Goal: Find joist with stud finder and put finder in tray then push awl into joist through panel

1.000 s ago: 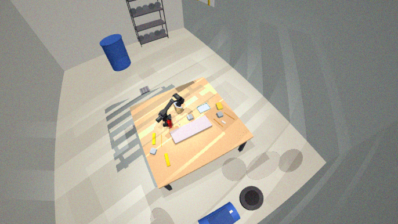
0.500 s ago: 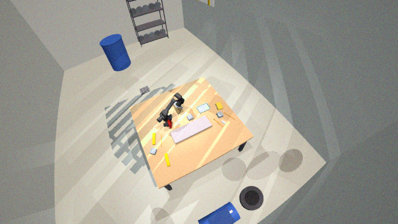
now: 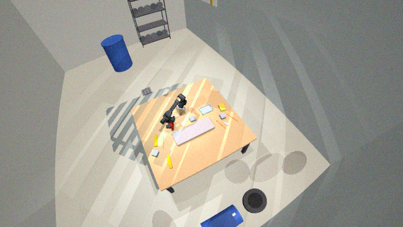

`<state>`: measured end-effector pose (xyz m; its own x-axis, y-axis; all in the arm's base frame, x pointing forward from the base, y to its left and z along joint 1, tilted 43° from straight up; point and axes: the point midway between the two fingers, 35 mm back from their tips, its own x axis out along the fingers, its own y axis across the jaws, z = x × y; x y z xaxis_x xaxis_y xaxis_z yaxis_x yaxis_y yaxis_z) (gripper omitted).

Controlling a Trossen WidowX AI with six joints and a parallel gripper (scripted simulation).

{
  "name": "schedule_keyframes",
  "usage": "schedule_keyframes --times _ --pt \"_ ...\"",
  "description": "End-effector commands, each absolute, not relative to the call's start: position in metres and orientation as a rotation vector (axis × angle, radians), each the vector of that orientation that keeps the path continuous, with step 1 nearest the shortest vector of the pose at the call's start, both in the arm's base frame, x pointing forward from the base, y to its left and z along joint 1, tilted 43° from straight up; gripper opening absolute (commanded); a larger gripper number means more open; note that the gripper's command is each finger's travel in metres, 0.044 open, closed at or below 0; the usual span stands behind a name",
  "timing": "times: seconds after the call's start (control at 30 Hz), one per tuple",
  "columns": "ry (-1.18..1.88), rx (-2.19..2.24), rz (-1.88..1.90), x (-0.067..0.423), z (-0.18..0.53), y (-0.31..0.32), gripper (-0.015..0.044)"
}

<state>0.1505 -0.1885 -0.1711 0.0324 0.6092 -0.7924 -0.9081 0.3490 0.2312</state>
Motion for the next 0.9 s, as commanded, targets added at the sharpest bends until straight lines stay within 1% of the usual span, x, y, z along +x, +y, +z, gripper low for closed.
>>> schedule_keyframes --times 0.0,0.87 --pt "0.993 -0.4 1.207 0.1502 -0.1692 -0.1889 0.0" --pt "1.124 -0.493 1.19 0.1521 -0.1677 -0.1844 0.0"
